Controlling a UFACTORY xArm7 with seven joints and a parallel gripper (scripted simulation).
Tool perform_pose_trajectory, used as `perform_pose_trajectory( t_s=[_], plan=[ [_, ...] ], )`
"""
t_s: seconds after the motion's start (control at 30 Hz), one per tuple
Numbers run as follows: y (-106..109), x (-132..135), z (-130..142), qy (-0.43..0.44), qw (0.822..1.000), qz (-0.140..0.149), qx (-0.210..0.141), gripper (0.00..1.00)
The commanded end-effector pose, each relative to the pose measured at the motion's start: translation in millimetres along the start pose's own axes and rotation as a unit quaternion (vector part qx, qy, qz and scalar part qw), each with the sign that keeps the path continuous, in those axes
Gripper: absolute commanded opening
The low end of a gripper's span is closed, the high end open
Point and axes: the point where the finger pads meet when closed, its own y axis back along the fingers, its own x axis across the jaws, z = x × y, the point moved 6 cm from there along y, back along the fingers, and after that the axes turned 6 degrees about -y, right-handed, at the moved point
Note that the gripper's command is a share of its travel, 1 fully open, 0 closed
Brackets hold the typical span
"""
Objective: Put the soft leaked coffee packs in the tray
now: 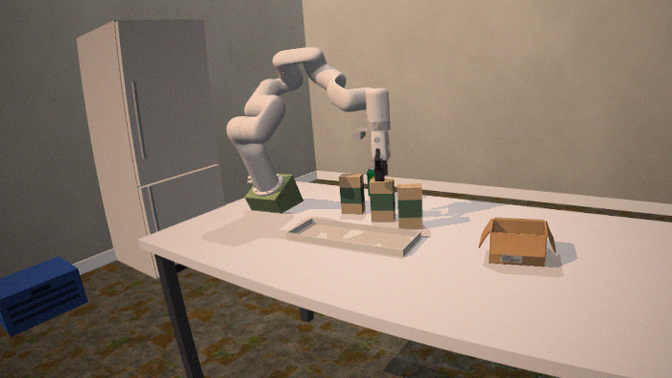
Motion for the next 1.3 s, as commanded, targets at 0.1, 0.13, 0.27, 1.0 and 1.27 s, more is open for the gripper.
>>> perform_pose_trajectory(
  t_s=[0.1,0.13,0.27,1.0,1.27],
  plan=[
    [-3,0,1,0.000,1.000,0.000,-0.002,0.84],
    [-4,0,1,0.000,1.000,0.000,-0.002,0.84],
    [-12,0,1,0.000,1.000,0.000,-0.002,0.84],
    [-49,0,1,0.000,1.000,0.000,-0.002,0.84],
    [-49,0,1,0.000,1.000,0.000,-0.002,0.84]
  ],
)
